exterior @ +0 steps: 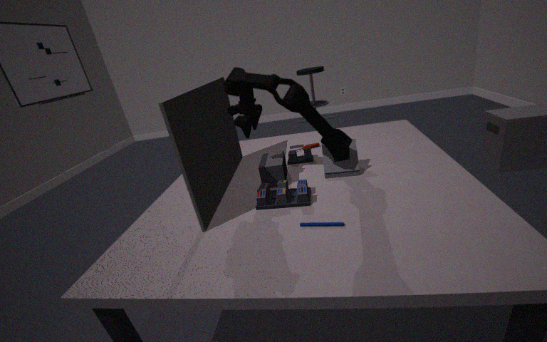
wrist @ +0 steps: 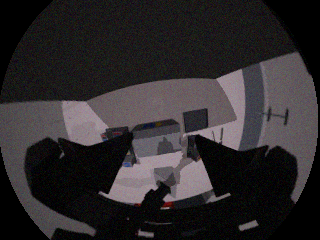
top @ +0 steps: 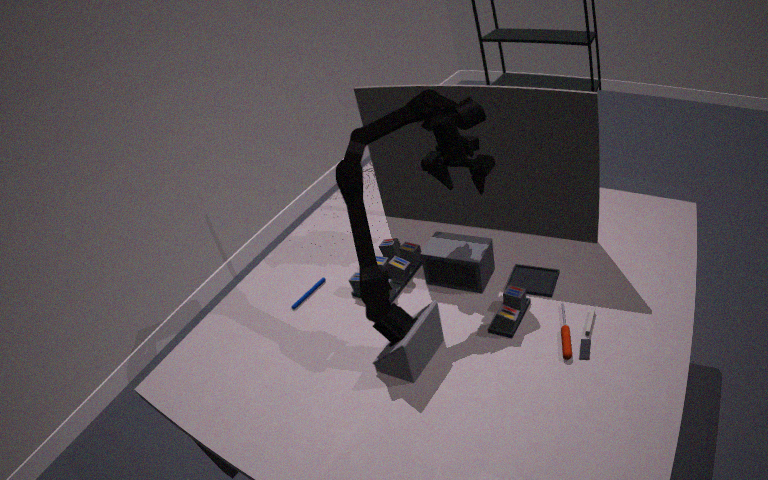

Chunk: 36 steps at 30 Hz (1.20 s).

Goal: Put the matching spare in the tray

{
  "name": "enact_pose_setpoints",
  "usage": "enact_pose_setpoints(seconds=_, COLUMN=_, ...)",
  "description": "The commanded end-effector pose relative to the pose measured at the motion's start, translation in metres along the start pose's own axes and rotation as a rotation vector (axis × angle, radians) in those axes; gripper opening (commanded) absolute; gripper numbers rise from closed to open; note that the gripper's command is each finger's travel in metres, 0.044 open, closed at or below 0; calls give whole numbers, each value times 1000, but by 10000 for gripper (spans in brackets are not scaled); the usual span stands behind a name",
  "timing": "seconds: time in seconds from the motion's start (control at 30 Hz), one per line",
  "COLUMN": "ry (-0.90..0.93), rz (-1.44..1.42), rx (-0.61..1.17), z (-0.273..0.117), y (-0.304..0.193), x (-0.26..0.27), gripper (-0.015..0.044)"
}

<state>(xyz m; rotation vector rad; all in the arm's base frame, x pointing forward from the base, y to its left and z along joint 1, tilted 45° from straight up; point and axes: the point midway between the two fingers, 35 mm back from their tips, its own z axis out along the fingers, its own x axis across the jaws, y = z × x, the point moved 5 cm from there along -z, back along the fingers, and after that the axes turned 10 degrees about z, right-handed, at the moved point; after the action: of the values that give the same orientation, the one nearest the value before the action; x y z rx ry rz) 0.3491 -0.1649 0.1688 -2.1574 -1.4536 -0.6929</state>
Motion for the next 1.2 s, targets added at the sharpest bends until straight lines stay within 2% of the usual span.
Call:
enact_pose_setpoints(seconds=0.0, ry=77, rz=-152, rx=35, z=21, y=8, x=17, gripper=440)
enact_pose_setpoints(seconds=0.17, ry=77, rz=-155, rx=40, z=25, y=8, x=17, gripper=440)
enact_pose_setpoints(seconds=0.27, ry=84, rz=-184, rx=111, z=66, y=9, x=21, gripper=440)
enact_pose_setpoints(seconds=0.33, ry=86, rz=-193, rx=133, z=79, y=8, x=22, gripper=440)
enact_pose_setpoints(seconds=0.93, ry=86, rz=-200, rx=133, z=79, y=8, x=23, gripper=440)
enact_pose_setpoints(seconds=1.03, ry=85, rz=-308, rx=128, z=75, y=-1, x=38, gripper=440)
enact_pose_setpoints(seconds=1.17, ry=84, rz=-634, rx=115, z=65, y=-32, x=79, gripper=440)
